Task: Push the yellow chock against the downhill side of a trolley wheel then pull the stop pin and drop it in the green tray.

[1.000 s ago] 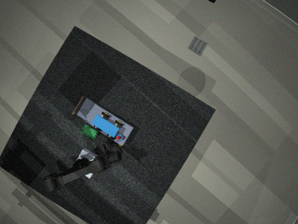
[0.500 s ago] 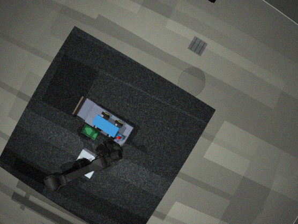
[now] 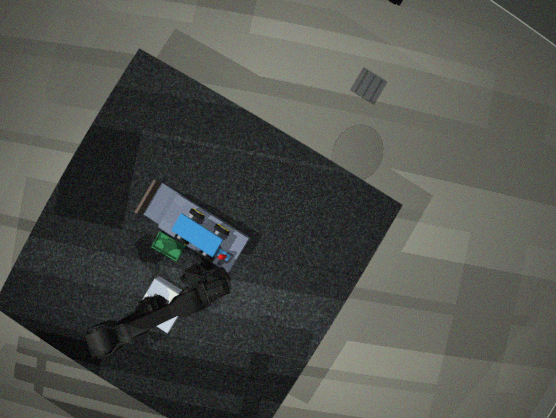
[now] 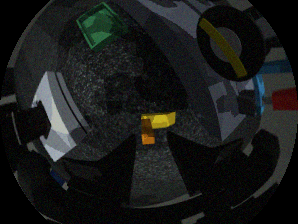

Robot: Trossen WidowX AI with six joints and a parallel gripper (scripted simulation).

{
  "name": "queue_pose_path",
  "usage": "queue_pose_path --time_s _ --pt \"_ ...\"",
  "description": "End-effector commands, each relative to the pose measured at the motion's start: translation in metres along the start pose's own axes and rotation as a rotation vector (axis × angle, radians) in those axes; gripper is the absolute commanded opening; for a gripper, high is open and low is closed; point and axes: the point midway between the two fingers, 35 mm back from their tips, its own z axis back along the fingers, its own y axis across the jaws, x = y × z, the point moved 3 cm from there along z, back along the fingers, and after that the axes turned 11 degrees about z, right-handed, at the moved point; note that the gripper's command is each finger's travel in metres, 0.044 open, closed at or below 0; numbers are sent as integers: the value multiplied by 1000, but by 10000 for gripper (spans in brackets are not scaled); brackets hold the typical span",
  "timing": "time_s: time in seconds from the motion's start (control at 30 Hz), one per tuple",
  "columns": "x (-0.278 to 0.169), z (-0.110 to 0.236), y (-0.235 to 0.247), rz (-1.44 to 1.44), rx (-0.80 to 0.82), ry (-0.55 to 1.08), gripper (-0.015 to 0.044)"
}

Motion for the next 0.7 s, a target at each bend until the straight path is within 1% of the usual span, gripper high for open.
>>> queue_pose_path --time_s 0.0,0.37,0.67 --pt "0 -9 3 -6 12 1 190" --pt "0 -10 3 -6 12 1 190" --pt "0 -23 3 -6 12 1 190"
